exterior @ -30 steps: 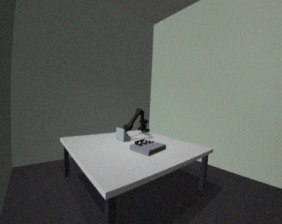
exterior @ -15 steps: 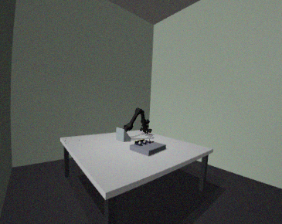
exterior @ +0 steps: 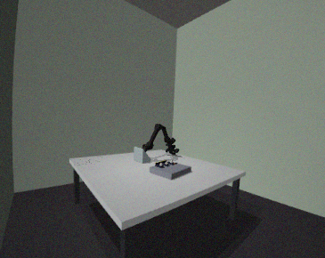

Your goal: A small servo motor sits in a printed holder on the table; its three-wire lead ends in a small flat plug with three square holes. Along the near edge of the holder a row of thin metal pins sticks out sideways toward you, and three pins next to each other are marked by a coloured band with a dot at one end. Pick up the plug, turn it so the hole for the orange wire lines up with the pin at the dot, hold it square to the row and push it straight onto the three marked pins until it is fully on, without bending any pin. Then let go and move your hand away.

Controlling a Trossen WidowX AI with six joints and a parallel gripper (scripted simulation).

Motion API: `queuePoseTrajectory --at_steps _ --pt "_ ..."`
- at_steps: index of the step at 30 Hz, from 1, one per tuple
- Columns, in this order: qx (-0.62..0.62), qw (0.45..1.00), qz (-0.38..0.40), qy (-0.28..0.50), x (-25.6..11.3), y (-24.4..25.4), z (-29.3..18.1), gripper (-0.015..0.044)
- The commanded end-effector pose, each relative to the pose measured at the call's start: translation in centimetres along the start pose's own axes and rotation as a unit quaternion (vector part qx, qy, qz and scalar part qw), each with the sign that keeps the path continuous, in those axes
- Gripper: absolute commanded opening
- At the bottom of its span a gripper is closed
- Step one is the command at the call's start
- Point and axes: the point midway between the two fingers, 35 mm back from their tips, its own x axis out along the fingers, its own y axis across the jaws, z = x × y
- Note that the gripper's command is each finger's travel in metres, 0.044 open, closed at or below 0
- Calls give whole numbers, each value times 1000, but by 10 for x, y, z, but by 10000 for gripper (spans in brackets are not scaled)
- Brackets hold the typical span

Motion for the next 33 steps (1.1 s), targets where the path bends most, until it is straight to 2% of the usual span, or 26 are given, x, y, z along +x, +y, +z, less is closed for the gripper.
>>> queuePoseTrajectory --at_steps 1,17,33 --pt "4 999 -39 3 -6 -29 -6 115" --pt "27 986 -166 14 -37 -123 -28 115" --pt "46 955 -292 22 -90 -203 -50 115"
